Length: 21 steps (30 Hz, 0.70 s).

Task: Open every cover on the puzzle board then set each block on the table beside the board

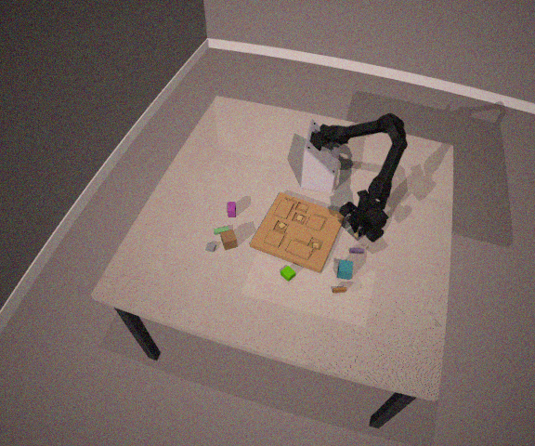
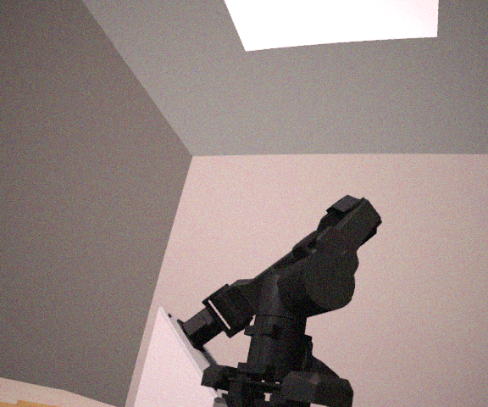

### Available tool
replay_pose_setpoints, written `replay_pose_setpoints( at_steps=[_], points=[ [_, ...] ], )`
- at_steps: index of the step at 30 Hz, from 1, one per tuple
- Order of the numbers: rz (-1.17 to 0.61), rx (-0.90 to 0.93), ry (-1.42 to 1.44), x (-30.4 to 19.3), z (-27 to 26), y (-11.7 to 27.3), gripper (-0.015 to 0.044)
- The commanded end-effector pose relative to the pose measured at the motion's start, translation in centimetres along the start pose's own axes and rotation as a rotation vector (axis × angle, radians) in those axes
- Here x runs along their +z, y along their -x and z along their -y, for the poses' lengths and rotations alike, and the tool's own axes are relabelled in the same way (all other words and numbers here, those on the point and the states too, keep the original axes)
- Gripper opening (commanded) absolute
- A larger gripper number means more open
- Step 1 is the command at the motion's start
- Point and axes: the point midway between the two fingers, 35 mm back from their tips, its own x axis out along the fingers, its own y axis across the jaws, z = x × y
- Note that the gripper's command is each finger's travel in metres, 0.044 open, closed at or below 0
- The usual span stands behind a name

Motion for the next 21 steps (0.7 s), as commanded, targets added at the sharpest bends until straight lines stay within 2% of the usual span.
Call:
replay_pose_setpoints(
  at_steps=[1, 21],
  points=[
    [-0.004, 0.004, -0.008, -0.1, -0.2, -0.8, 0.0080],
    [0.000, 0.000, -0.009, 0.3, -0.5, -3.8, 0.0080]
  ],
)
